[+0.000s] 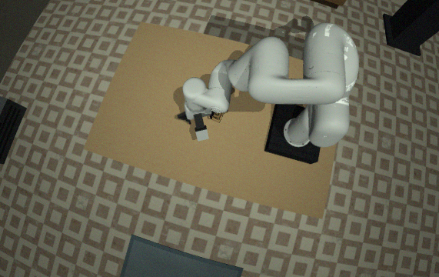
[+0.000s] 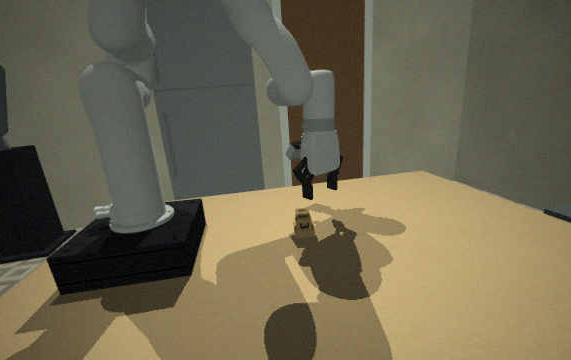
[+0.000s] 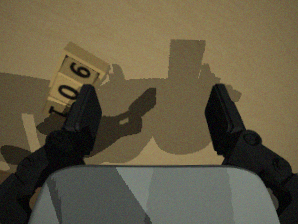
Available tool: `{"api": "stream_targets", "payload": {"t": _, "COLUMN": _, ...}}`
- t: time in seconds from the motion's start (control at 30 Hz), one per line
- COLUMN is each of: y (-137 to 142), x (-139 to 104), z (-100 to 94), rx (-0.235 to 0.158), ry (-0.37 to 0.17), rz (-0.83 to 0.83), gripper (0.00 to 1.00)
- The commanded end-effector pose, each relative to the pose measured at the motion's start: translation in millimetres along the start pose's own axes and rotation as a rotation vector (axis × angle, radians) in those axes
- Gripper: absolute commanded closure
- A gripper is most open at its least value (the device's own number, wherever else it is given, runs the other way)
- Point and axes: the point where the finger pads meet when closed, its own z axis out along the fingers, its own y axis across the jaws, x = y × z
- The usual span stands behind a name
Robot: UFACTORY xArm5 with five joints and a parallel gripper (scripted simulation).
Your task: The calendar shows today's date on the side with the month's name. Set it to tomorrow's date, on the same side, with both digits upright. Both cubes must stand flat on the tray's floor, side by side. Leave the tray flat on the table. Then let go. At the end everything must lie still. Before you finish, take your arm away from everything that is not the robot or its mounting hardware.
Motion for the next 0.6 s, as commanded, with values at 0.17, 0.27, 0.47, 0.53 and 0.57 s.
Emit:
{"api": "stream_targets", "payload": {"t": 0.17, "y": 1, "x": -1, "z": -1.1, "rx": -0.003, "ry": -0.001, "rz": 0.01, "gripper": 0.0}}
{"api": "stream_targets", "payload": {"t": 0.27, "y": -1, "x": -4, "z": -1.1, "rx": -0.003, "ry": -0.001, "rz": 0.098, "gripper": 0.0}}
{"api": "stream_targets", "payload": {"t": 0.47, "y": -10, "x": -15, "z": -1.3, "rx": -0.003, "ry": -0.002, "rz": 0.262, "gripper": 0.0}}
{"api": "stream_targets", "payload": {"t": 0.53, "y": -10, "x": -15, "z": -1.3, "rx": -0.003, "ry": -0.002, "rz": 0.262, "gripper": 0.0}}
{"api": "stream_targets", "payload": {"t": 0.57, "y": -10, "x": -15, "z": -1.3, "rx": -0.003, "ry": -0.002, "rz": 0.262, "gripper": 0.0}}
